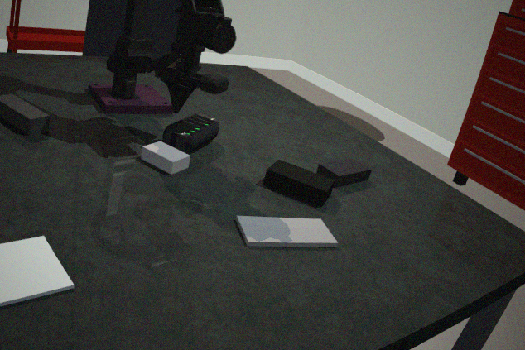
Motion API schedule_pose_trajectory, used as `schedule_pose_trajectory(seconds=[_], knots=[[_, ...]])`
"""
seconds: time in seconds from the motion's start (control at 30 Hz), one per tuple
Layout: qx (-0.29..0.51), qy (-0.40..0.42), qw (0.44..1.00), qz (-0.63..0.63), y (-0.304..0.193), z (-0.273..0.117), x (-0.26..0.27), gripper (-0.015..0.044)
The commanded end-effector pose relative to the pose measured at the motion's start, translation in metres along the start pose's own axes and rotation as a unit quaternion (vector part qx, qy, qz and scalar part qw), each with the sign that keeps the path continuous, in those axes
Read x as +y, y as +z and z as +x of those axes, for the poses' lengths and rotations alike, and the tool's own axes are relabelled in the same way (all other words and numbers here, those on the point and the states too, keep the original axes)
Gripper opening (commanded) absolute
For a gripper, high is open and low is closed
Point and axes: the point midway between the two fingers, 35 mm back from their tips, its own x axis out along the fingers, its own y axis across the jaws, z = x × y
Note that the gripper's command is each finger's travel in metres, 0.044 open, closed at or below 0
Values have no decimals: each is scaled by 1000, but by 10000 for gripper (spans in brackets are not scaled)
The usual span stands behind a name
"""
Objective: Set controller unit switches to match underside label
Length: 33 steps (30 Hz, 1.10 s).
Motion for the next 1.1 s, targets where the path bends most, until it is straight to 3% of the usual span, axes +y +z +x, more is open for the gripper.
schedule_pose_trajectory(seconds=[0.0,0.13,0.37,0.53,0.93,1.07], knots=[[0,1,1000,0,0,0,0,0],[0,0,1000,0,0,0,0,0],[0,0,1000,0,0,-48,0,184],[0,0,1000,0,0,-50,0,315],[0,0,1000,0,0,-50,0,0],[0,0,1000,0,0,-50,0,0]])
